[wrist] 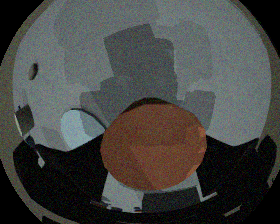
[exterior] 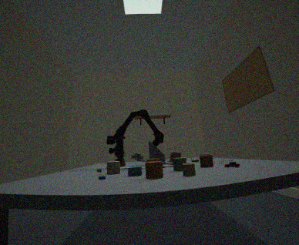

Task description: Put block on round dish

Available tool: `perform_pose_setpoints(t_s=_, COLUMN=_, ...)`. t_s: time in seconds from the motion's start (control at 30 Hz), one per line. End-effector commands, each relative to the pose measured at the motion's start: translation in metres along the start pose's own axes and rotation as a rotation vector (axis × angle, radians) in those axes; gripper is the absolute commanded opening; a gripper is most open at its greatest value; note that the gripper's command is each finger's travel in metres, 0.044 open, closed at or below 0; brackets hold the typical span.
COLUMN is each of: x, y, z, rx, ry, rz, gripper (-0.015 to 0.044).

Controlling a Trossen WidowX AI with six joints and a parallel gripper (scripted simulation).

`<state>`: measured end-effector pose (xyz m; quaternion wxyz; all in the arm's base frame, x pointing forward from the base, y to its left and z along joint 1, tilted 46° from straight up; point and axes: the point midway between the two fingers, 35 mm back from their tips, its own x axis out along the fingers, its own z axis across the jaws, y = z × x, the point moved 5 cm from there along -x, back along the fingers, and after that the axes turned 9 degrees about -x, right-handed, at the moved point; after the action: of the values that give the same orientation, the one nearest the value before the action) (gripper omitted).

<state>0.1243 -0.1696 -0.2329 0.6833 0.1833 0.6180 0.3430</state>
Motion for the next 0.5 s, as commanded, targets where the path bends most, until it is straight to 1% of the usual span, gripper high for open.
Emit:
perform_pose_setpoints(t_s=0.0, x=-0.001, y=0.000, z=0.000, rx=-0.001, ry=0.000, rz=-0.001, gripper=0.0394)
perform_pose_setpoints(t_s=0.07, x=-0.009, y=-0.001, z=0.000, rx=0.000, ry=-0.001, rz=-0.002, gripper=0.0440)
perform_pose_setpoints(t_s=0.17, x=-0.045, y=-0.001, z=0.000, rx=0.004, ry=-0.004, rz=-0.004, gripper=0.0440)
perform_pose_setpoints(t_s=0.2, x=-0.052, y=-0.001, z=0.000, rx=0.005, ry=-0.005, rz=-0.004, gripper=0.0440)
perform_pose_setpoints(t_s=0.4, x=-0.054, y=0.000, z=0.000, rx=0.005, ry=-0.005, rz=-0.004, gripper=0.0440)
perform_pose_setpoints(t_s=0.47, x=-0.057, y=0.000, z=0.006, rx=-0.015, ry=-0.004, rz=-0.007, gripper=0.0388)
